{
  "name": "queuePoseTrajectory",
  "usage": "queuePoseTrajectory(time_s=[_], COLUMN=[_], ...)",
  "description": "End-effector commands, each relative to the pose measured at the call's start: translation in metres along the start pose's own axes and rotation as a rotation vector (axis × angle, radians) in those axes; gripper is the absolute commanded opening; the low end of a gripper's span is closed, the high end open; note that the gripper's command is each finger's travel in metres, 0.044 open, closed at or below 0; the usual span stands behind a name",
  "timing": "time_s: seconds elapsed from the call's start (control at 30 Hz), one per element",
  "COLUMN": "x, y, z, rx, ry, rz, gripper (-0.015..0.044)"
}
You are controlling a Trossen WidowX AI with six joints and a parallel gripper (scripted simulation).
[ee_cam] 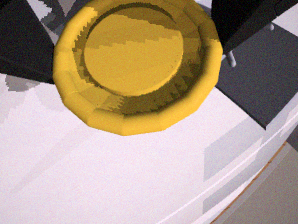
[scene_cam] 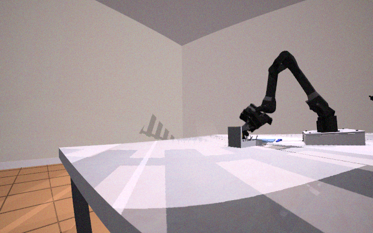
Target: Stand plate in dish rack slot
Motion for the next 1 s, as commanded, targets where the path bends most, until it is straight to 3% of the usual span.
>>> queuePoseTrajectory(time_s=[0.0, 0.53, 0.97], x=[0.004, 0.03, 0.032], y=[0.015, 0.053, 0.054], z=[0.006, 0.033, 0.034], rx=[-0.071, -0.298, -0.307], ry=[-0.062, -0.225, -0.231], rz=[0.102, 0.467, 0.483], gripper=[0.0, 0.0, 0.0])
Point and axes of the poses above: the point midway between the two fingers, 35 mm back from their tips, its own z axis back along the fingers, its own x axis across the jaws, y = z × x, the point moved 8 cm from there along z, back along the fingers
